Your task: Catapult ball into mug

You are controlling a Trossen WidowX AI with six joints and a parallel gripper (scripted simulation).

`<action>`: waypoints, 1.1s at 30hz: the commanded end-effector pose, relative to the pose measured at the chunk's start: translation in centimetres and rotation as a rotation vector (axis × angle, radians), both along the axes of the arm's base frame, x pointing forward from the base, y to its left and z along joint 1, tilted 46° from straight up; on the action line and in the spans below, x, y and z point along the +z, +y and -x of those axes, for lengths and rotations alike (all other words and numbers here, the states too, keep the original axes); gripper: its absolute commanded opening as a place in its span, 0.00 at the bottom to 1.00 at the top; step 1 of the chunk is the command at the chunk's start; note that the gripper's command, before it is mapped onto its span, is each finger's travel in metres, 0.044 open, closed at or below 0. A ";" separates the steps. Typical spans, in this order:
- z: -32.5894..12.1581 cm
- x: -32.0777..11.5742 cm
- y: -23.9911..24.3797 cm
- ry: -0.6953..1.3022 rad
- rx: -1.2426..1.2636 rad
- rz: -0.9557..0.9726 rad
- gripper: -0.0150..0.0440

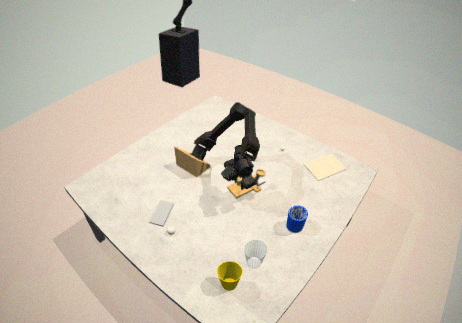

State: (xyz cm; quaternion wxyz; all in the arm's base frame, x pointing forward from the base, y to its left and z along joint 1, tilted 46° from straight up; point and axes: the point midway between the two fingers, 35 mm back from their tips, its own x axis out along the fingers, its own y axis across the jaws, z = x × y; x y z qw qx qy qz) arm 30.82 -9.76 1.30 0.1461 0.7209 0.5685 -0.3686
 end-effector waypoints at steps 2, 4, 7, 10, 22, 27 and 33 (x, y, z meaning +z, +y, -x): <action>-0.2 0.1 -0.3 -0.128 0.117 0.019 0.25; -0.3 0.1 -0.3 -0.177 0.165 0.025 0.25; -0.4 0.0 -0.4 -0.250 0.236 0.033 0.25; -0.6 0.0 -0.4 -0.324 0.308 0.041 0.25; -2.6 -0.1 -0.6 -0.581 0.558 0.071 0.25; -2.9 0.0 -0.5 -0.582 0.558 0.071 0.25; -3.0 -0.4 -0.2 -0.582 0.558 0.072 0.25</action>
